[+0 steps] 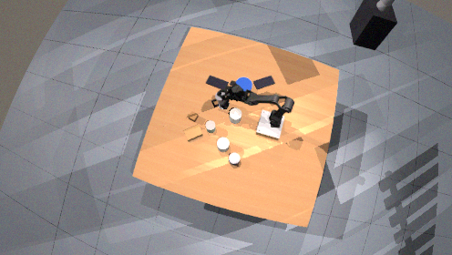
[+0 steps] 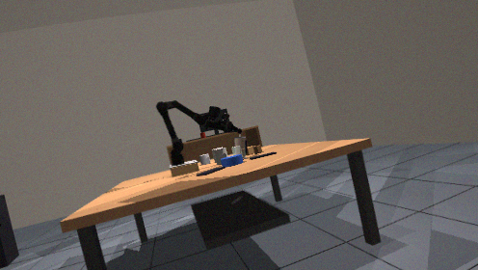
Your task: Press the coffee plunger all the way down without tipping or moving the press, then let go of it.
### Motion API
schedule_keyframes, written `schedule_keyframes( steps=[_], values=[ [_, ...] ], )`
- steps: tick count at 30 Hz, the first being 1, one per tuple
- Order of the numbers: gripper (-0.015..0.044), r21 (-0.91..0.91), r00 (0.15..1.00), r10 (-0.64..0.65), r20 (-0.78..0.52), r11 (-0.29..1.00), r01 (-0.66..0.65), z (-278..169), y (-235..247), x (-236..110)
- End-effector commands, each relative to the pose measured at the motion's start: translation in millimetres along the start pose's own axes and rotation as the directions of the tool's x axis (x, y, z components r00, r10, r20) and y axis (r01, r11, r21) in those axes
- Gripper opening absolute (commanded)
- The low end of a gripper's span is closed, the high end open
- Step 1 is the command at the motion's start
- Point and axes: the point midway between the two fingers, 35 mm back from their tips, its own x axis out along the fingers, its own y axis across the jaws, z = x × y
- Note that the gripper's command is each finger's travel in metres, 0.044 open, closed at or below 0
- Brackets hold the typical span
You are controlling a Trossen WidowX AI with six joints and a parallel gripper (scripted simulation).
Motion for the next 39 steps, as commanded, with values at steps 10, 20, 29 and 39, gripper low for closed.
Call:
schedule_keyframes(
  steps=[10, 20, 29, 39],
  values=[
    [0.0116, -0.002, 0.999, 0.001, -0.034, 1.0, -0.001, -8.6, -0.1, 5.4],
    [0.0116, -0.002, 0.999, 0.001, -0.034, 1.0, -0.001, -7.6, -0.1, 6.6],
    [0.0116, -0.002, 0.999, 0.001, -0.034, 1.0, -0.001, -6.5, -0.2, 7.6],
    [0.0116, 0.0, 1.0, 0.0, -0.018, 1.0, 0.0, -1.2, -0.2, 6.3]
  ],
)
